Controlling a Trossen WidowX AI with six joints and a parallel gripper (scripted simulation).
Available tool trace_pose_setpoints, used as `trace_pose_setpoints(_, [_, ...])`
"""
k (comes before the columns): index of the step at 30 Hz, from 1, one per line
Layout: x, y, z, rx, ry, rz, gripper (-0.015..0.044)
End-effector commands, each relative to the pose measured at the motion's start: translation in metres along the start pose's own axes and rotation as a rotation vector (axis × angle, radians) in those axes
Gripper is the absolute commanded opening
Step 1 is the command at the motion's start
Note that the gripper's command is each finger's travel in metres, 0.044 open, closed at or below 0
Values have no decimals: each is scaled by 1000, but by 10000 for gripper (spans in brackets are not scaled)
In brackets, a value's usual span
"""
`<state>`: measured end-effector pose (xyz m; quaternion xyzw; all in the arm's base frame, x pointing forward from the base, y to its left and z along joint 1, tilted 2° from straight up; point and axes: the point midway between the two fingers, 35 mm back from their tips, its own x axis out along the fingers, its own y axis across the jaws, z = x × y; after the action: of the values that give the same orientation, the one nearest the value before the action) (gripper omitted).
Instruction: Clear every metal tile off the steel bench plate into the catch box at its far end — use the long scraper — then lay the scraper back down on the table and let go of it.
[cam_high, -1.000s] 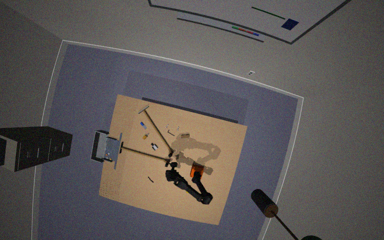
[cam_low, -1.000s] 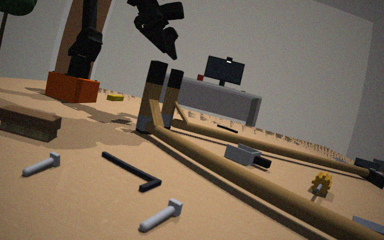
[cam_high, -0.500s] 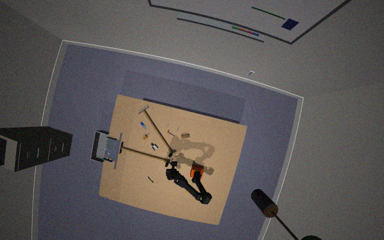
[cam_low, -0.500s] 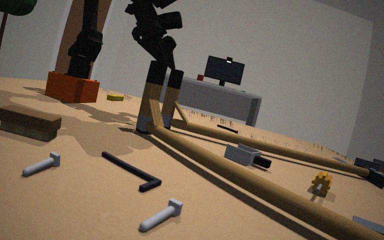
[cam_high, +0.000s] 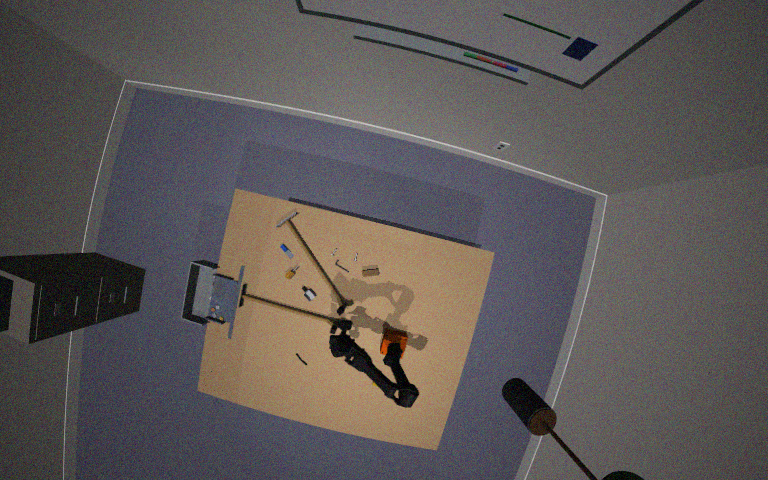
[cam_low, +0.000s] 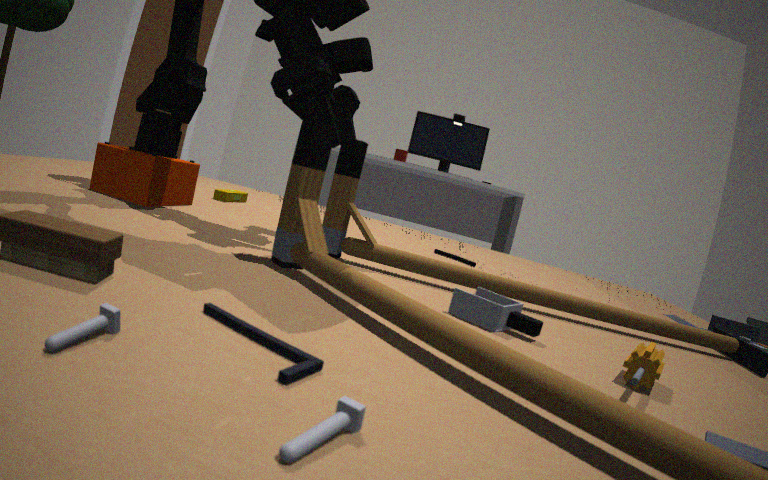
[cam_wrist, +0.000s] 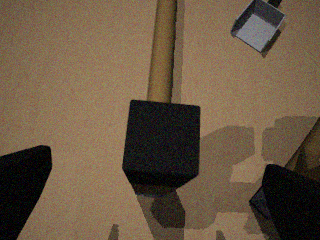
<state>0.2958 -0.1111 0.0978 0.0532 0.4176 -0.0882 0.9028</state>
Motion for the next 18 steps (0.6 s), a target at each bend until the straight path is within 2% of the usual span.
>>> trace_pose_setpoints(1, [8, -1, 0, 3, 1, -3, 440])
trace_pose_setpoints(18, [36, 0, -1, 3, 0, -2, 440])
